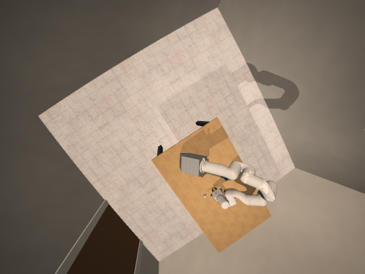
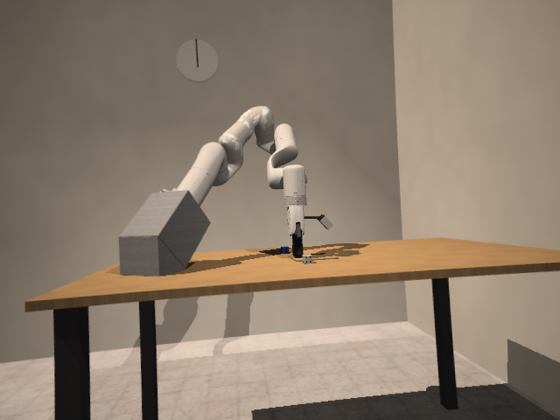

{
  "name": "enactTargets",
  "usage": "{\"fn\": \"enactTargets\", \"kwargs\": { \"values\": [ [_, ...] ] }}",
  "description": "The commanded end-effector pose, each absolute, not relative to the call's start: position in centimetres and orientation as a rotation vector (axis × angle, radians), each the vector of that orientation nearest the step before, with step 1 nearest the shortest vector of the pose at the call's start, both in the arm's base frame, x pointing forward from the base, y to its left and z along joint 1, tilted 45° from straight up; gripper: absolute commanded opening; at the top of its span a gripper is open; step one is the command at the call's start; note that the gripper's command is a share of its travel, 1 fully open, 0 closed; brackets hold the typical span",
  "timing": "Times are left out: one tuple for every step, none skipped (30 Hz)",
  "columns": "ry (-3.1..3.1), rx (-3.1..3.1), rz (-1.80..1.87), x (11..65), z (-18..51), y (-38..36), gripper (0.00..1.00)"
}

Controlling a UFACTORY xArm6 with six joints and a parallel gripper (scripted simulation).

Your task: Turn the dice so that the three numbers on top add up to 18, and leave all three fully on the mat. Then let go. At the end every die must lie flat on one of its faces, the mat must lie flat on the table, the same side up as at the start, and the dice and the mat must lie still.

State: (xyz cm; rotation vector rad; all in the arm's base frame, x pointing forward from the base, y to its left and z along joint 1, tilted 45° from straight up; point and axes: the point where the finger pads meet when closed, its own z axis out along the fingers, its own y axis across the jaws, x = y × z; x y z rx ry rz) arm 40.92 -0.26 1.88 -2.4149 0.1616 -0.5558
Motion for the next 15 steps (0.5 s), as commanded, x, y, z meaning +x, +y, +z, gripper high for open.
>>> {"fn": "enactTargets", "kwargs": {
  "values": [
    [0.162, -2.415, -0.558, 40.97, 1.93, -0.33, 0.21],
    [0.162, -2.415, -0.558, 40.97, 1.93, -0.33, 0.21],
    [0.162, -2.415, -0.558, 40.97, 1.93, -0.33, 0.21],
    [0.162, -2.415, -0.558, 40.97, 1.93, -0.33, 0.21],
    [0.162, -2.415, -0.558, 40.97, 1.93, -0.33, 0.21],
    [0.162, -2.415, -0.558, 40.97, 1.93, -0.33, 0.21],
    [0.162, -2.415, -0.558, 40.97, 1.93, -0.33, 0.21],
    [0.162, -2.415, -0.558, 40.97, 1.93, -0.33, 0.25],
    [0.162, -2.415, -0.558, 40.97, 1.93, -0.33, 0.25],
    [0.162, -2.415, -0.558, 40.97, 1.93, -0.33, 0.25],
    [0.162, -2.415, -0.558, 40.97, 1.93, -0.33, 0.29],
    [0.162, -2.415, -0.558, 40.97, 1.93, -0.33, 0.29],
    [0.162, -2.415, -0.558, 40.97, 1.93, -0.33, 0.29],
    [0.162, -2.415, -0.558, 40.97, 1.93, -0.33, 0.33],
    [0.162, -2.415, -0.558, 40.97, 1.93, -0.33, 0.33]
  ]
}}
